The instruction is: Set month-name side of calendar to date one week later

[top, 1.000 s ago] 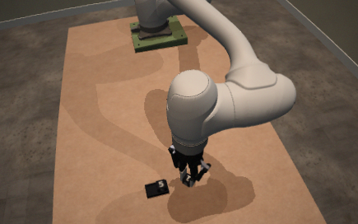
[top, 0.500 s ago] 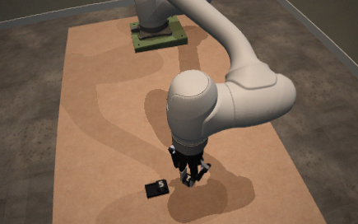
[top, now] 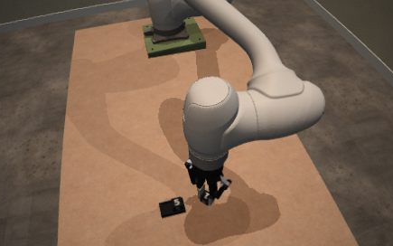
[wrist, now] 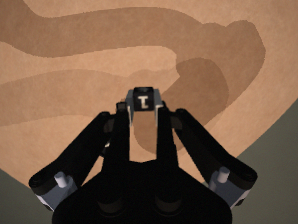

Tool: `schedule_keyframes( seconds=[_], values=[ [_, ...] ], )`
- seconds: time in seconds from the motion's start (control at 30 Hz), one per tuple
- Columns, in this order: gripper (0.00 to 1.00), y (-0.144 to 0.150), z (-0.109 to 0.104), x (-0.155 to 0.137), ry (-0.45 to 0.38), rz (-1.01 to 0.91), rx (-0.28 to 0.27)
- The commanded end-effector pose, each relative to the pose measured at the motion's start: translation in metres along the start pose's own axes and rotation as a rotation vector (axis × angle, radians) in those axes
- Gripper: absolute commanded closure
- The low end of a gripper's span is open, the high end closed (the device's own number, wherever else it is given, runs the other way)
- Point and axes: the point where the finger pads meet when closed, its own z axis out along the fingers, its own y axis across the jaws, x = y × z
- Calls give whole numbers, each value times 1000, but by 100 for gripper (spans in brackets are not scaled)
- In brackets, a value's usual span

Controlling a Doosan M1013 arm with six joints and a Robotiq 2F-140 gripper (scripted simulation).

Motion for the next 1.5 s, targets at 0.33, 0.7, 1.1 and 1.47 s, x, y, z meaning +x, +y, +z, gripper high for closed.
schedule_keyframes(
  seconds=[0.33,0.7,1.1,1.47],
  values=[
    [76,0,0,0,0,0,0],
    [76,0,0,0,0,0,0],
    [67,0,0,0,0,0,0],
    [65,0,0,0,0,0,0]
  ],
)
